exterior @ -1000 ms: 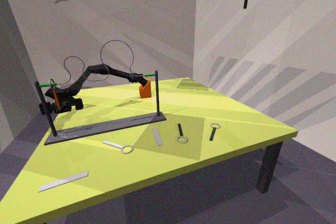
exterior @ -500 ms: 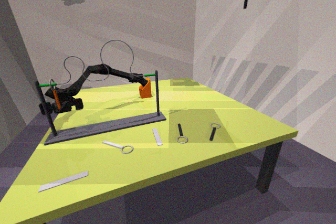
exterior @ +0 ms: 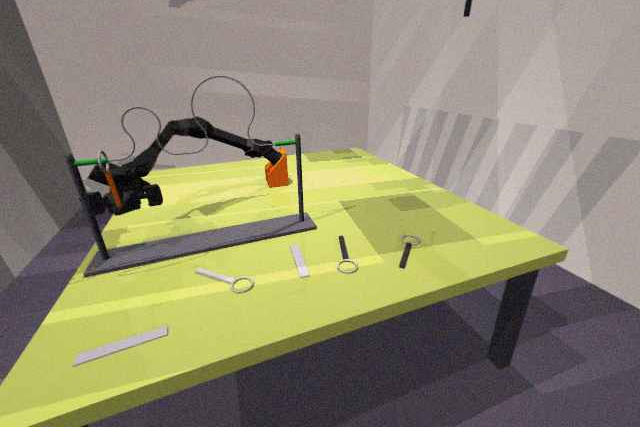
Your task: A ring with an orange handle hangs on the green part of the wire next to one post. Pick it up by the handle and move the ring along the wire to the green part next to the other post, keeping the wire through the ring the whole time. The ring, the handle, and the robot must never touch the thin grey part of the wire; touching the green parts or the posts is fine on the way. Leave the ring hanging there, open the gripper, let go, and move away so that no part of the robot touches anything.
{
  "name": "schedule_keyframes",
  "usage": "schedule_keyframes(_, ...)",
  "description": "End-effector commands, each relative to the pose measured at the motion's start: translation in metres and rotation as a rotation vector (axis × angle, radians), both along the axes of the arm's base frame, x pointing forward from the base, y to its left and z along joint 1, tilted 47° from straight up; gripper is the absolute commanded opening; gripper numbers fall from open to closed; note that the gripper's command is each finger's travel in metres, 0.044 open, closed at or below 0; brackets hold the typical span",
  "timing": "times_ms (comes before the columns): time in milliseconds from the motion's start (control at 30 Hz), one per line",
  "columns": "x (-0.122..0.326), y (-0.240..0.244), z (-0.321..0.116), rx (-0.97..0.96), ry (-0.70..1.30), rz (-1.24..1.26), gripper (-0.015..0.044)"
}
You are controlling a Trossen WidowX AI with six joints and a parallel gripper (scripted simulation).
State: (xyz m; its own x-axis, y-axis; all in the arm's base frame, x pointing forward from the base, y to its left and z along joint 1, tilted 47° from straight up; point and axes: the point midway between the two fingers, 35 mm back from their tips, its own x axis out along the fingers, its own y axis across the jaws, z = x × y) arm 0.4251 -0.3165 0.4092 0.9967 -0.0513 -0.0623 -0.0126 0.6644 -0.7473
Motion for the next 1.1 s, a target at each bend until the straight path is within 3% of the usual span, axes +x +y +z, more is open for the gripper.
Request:
schedule_keyframes(0, -0.01, 0.004, -0.003, -0.004, 0.048, -0.054, -0.015)
schedule_keyframes(733, -0.054, 0.03, -0.012, 0.035, 0.288, -0.306, -0.015)
schedule_keyframes(1067, -0.056, 0.045, -0.028, 0.134, 0.317, -0.303, -0.015)
